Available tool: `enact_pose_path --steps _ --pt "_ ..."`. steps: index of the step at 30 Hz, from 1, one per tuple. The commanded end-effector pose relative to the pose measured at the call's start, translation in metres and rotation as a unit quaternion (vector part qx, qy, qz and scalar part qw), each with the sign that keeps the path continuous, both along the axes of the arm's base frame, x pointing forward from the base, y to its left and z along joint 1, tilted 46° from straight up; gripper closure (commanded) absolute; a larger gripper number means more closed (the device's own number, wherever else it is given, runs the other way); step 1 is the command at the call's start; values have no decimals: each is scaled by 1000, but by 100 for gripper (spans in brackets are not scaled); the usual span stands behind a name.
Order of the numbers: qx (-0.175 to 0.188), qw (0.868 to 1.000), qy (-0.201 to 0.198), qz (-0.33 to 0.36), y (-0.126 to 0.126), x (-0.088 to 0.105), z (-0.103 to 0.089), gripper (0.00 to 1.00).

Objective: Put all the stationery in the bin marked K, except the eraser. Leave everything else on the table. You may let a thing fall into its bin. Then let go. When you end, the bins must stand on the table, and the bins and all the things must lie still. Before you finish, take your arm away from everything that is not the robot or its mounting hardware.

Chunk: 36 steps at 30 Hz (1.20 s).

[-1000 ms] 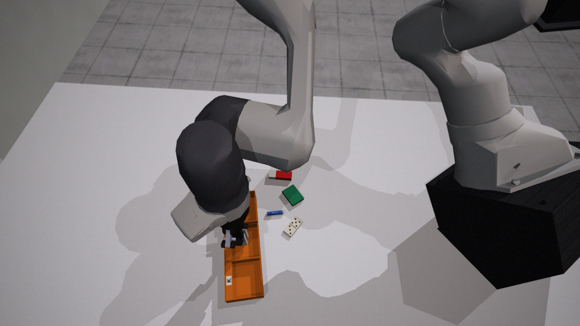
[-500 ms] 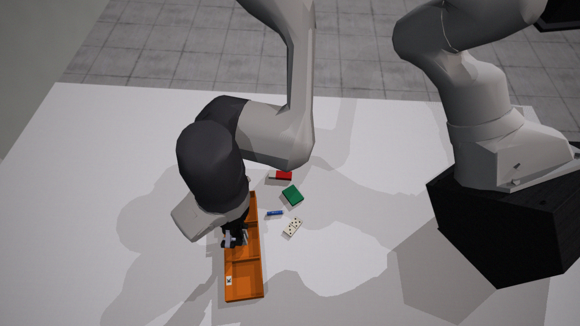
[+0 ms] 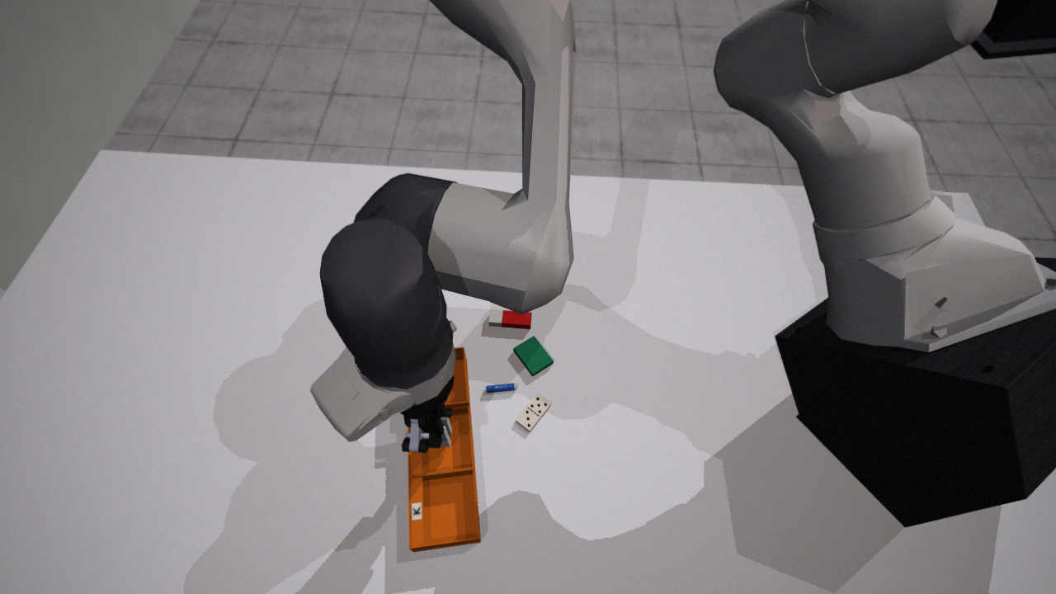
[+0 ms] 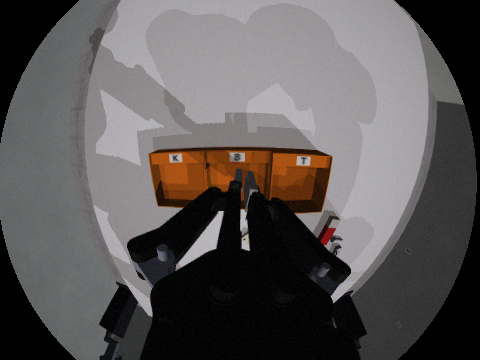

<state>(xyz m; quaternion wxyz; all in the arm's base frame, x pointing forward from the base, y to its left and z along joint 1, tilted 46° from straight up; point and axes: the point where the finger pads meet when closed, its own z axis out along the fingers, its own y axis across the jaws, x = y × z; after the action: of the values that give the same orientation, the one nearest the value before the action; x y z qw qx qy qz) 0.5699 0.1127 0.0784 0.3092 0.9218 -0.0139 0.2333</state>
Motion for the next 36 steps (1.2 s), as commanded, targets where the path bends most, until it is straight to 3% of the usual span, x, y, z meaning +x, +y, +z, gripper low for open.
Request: enact_pose_path --steps 1,17,36 --pt "1 1000 -3 -1 0 1 0 95" --pt "1 1000 -3 -1 4 -2 6 95" --pt "1 1000 -3 -1 21 -14 25 95"
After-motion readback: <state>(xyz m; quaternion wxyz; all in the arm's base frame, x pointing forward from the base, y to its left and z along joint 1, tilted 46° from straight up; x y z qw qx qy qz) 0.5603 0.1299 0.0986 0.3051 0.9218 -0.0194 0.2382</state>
